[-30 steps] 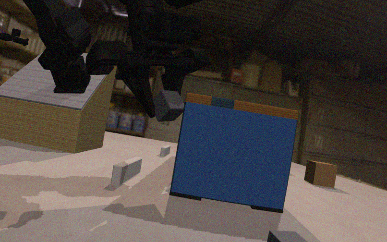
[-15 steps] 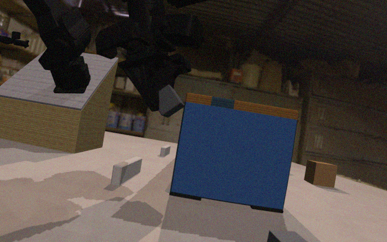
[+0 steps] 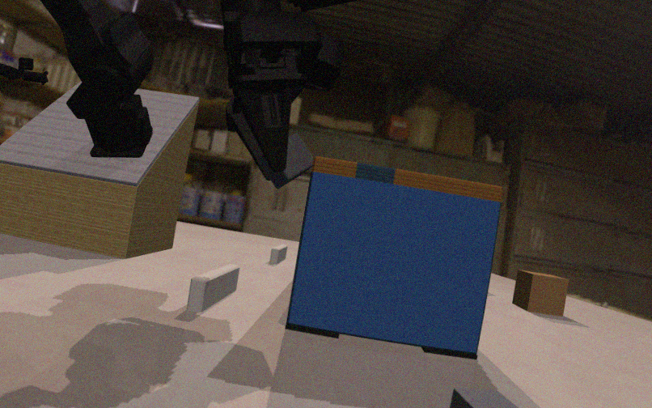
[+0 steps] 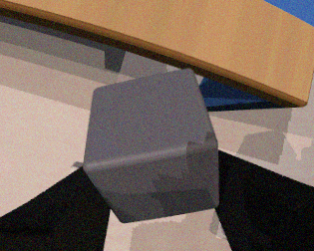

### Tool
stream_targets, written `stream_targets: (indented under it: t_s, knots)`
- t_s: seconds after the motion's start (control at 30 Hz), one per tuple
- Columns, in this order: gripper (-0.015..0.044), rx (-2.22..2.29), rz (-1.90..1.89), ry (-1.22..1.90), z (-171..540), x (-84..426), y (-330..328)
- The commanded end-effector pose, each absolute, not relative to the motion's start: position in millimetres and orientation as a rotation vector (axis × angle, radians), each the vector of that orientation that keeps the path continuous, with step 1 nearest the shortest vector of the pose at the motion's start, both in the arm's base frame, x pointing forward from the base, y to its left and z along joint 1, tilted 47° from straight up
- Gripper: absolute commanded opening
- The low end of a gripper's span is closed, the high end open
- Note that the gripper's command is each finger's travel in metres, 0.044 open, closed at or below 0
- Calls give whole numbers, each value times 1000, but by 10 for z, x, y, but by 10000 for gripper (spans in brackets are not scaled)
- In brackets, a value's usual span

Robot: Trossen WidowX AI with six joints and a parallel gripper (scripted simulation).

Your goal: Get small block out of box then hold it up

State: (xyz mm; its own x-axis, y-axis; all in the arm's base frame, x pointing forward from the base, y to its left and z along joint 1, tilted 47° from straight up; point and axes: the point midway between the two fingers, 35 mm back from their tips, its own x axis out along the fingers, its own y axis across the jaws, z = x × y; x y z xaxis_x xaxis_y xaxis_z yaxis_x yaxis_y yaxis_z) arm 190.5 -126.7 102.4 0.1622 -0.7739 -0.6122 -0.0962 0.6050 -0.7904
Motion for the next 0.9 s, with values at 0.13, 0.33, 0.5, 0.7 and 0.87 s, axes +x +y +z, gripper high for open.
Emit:
stream_targets:
  t_s: [0.13, 0.33, 0.5, 0.7, 0.87]
  knots:
    - [0, -1116, -369, 1463, 1064, 1938, -1220]
    - [0, -1328, -207, 1536, 1095, 1954, -1183]
    - [0, -1503, -64, 1590, 1122, 1968, -1151]
    - [0, -1711, 118, 1644, 1157, 1986, -1112]
    - [0, -1880, 278, 1681, 1188, 2002, -1079]
